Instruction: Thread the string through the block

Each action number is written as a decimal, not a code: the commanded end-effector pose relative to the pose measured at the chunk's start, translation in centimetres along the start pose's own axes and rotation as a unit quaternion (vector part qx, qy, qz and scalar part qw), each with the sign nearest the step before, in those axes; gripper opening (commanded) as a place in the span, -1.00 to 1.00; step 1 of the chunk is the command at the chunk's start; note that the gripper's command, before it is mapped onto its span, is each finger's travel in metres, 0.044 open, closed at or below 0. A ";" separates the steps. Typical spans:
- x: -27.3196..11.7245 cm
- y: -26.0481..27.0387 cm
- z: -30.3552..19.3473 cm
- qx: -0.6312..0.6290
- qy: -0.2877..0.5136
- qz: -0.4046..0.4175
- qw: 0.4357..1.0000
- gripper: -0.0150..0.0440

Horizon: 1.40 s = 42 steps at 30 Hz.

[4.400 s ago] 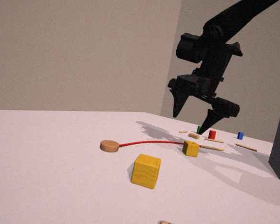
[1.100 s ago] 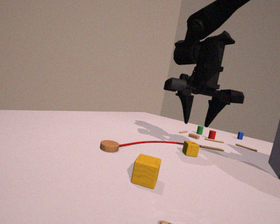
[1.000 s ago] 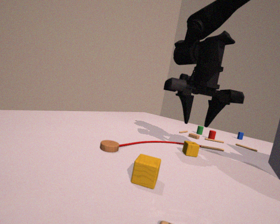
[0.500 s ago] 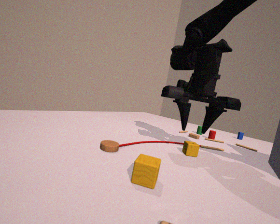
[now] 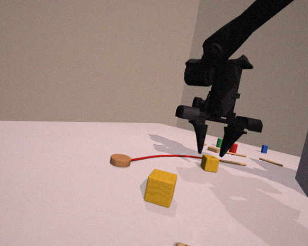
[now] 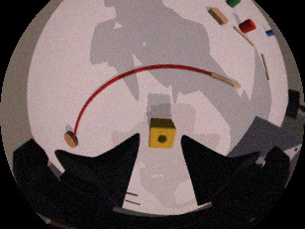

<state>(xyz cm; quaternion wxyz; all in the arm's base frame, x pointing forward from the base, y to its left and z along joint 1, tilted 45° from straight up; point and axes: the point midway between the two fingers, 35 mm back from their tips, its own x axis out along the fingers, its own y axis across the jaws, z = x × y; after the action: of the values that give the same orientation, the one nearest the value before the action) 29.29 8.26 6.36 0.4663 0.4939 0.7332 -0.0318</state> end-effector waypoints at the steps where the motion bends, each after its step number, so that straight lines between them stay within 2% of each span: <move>1: 0.8 -0.2 -0.1 0.005 0.003 0.000 1.000 0.32; 14: 1.7 -0.2 -0.2 0.005 0.004 0.001 1.000 0.32; 20: 1.5 -0.1 -0.1 0.001 0.001 0.000 1.000 -0.21; 26: 1.5 -0.1 -0.1 0.001 0.001 0.000 1.000 -0.35; 28: 1.5 -0.1 -0.1 0.001 0.001 0.000 1.000 -0.49; 42: 0.8 -0.1 -0.1 0.001 0.001 0.000 1.000 -0.49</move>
<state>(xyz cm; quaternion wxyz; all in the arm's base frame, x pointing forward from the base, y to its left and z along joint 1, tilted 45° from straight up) 28.83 9.06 5.50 0.4606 0.4956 0.7356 -0.0341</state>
